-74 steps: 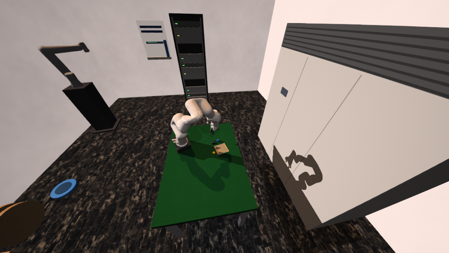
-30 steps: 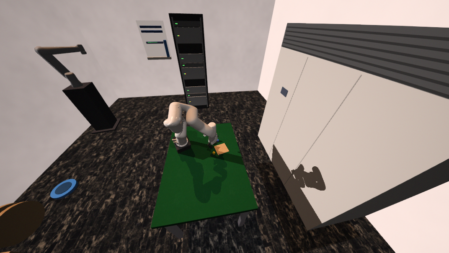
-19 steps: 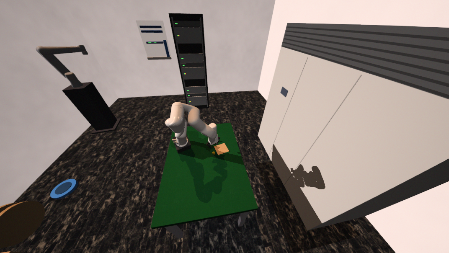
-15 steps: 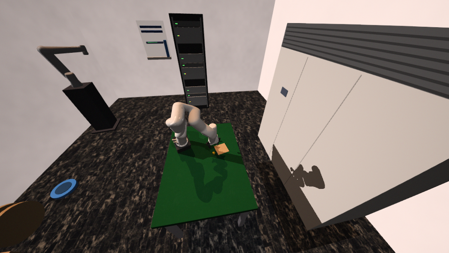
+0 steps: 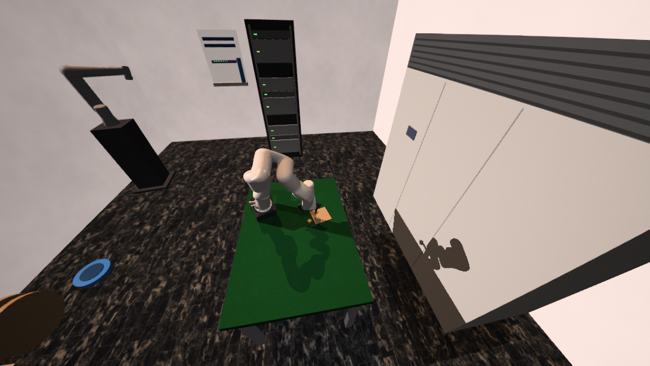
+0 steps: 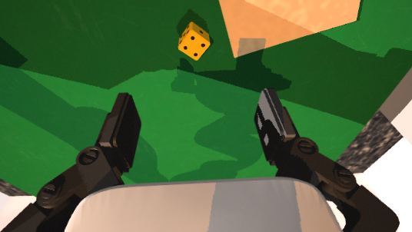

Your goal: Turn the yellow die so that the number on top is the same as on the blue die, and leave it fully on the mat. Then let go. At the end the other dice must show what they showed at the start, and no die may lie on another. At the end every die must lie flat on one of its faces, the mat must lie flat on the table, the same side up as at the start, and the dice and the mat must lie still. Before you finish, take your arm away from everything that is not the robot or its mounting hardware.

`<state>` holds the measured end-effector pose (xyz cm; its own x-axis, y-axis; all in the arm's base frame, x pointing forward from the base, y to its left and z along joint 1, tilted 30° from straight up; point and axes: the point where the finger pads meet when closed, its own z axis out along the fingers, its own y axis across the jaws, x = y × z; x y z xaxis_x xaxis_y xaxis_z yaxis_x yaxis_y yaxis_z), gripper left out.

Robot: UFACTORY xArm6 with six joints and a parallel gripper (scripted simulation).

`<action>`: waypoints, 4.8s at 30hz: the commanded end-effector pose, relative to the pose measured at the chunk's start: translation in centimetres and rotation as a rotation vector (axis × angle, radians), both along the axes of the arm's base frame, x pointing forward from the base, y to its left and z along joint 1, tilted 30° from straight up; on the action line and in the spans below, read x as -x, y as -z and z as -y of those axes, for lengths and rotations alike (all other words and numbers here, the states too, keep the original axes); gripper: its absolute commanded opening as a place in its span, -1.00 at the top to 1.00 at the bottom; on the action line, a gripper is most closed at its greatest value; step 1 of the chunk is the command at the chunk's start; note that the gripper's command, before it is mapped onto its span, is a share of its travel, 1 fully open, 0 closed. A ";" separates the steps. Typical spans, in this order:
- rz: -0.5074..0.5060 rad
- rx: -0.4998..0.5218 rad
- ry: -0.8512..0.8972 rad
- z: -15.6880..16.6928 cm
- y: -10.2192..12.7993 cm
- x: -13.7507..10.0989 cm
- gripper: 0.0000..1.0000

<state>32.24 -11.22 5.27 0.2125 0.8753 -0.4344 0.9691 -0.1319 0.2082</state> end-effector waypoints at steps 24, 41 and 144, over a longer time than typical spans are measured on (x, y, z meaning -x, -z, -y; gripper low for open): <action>0.318 -0.077 0.566 0.7 1.9 -0.3 0.17; 0.318 -0.077 0.566 0.7 1.9 -0.3 0.17; 0.318 -0.077 0.566 3.2 6.5 -1.0 0.17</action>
